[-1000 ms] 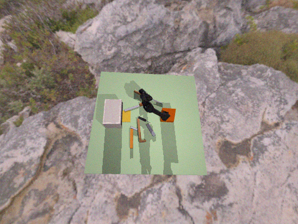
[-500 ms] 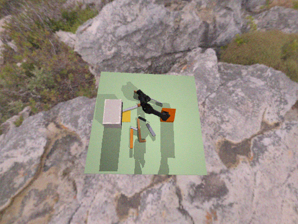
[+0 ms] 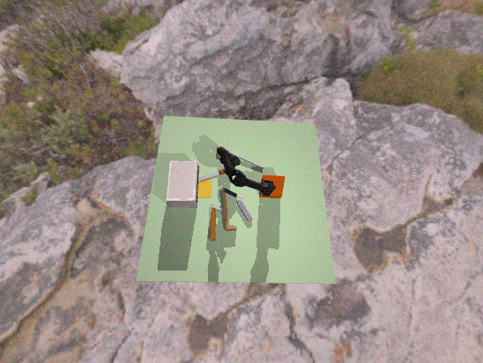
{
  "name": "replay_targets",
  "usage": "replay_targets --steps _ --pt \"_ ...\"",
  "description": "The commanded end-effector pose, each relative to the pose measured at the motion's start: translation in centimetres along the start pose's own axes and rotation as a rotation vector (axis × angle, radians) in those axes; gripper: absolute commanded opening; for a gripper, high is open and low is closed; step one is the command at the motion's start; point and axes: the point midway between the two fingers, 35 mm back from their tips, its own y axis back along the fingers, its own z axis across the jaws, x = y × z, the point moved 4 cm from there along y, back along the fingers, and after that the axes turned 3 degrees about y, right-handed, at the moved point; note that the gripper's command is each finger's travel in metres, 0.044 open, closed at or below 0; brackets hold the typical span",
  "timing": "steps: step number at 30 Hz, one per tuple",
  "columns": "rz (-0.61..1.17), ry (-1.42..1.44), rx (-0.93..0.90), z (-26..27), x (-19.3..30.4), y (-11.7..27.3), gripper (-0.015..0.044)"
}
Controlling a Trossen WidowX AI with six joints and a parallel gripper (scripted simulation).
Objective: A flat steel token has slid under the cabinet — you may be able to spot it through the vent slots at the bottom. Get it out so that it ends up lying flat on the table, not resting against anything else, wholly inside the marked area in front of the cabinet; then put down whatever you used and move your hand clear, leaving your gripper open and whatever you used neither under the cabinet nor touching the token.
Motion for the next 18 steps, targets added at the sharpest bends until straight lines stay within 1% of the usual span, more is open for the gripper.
replay_targets --steps 1,18 --pt "0.005 0.004 -0.001 0.1 1.2 0.0 0.0000" --pt "0.006 0.005 0.000 0.2 4.2 0.0 0.0000"
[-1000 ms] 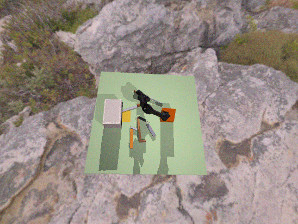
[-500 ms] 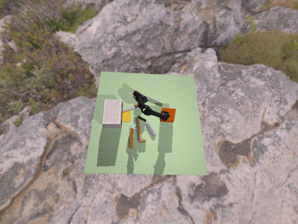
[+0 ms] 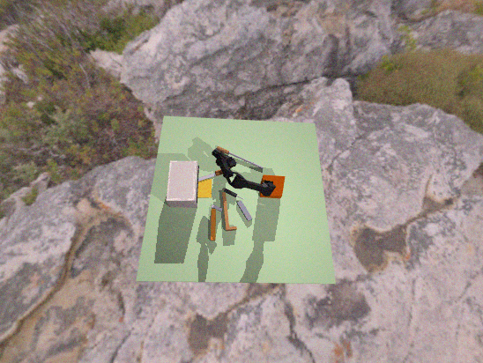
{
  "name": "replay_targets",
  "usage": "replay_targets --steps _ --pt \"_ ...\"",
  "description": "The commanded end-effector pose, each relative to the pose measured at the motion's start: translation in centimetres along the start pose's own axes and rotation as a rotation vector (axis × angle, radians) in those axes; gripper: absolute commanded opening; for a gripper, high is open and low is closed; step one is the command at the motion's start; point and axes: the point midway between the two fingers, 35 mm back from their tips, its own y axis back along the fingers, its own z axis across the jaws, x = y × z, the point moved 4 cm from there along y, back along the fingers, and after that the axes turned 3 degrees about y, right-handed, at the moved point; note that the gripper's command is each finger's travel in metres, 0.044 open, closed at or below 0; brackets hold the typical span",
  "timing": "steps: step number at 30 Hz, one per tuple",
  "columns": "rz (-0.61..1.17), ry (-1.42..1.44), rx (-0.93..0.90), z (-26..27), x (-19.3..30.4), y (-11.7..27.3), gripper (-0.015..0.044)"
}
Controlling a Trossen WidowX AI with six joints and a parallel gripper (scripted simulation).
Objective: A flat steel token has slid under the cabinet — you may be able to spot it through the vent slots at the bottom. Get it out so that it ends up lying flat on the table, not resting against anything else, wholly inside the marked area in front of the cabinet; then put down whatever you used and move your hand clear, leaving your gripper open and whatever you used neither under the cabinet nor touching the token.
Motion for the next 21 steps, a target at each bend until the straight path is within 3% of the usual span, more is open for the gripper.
replay_targets --steps 1,21 --pt "0.006 0.004 0.000 0.1 1.1 0.0 0.0000" --pt "0.007 0.005 0.000 0.2 4.1 0.0 0.0000"
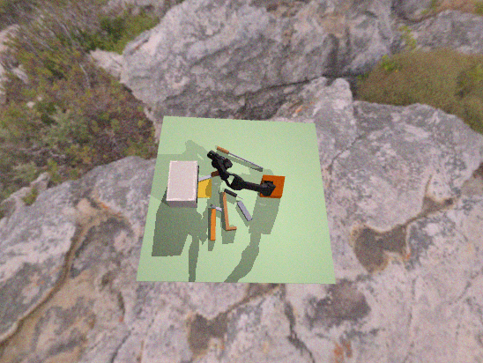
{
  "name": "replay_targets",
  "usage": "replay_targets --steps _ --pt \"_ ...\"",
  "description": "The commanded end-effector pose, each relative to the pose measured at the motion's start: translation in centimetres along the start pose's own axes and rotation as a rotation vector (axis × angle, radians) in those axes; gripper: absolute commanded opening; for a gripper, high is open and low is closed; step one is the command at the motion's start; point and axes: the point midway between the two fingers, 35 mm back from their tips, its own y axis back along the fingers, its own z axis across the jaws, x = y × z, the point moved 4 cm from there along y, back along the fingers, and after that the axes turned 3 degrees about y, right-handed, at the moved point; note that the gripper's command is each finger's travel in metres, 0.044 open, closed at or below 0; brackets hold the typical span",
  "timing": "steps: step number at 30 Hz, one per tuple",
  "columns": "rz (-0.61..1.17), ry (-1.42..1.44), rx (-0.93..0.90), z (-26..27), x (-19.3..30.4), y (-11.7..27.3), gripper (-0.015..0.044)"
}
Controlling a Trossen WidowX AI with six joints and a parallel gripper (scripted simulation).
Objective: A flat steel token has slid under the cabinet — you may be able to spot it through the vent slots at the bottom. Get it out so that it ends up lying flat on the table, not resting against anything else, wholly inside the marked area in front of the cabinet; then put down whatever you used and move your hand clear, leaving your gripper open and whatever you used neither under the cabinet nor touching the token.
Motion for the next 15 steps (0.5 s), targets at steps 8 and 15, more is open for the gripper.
replay_targets --steps 8,15 --pt "0.007 0.004 0.000 0.1 1.9 0.0 0.0000" --pt "0.007 0.005 0.000 0.1 2.9 0.0 0.0000"
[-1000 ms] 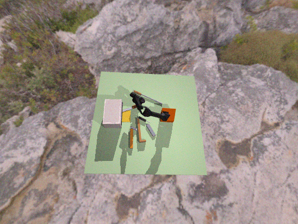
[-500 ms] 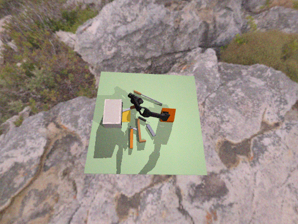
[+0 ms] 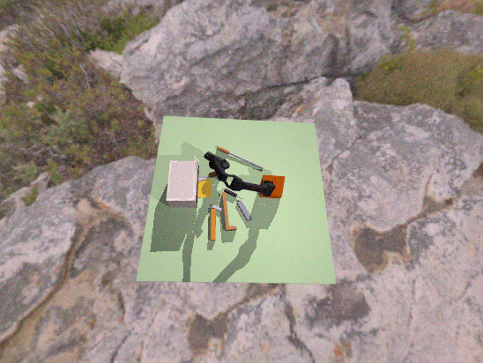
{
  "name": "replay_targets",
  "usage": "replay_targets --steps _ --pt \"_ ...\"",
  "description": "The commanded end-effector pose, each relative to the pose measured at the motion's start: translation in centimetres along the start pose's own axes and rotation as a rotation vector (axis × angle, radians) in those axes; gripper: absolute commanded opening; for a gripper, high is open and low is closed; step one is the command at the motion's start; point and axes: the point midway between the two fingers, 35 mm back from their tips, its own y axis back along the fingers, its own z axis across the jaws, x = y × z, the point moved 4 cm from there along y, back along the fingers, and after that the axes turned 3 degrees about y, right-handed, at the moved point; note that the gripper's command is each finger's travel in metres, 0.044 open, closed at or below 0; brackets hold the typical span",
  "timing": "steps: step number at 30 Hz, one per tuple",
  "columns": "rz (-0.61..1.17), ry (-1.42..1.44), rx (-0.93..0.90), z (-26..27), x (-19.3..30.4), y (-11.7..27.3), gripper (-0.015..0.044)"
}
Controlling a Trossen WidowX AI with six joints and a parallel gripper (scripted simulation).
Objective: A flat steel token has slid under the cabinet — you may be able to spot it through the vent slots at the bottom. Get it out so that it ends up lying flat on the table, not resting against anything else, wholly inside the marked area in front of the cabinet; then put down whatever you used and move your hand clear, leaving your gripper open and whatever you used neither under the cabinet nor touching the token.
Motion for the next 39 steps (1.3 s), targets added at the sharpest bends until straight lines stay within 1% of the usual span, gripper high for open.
replay_targets --steps 1,31,39 --pt "0.006 0.004 0.000 0.0 0.9 0.0 0.0000" --pt "0.008 0.005 0.001 0.0 4.5 0.0 0.0000" --pt "0.008 0.005 0.001 -0.1 4.7 0.0 0.0000"
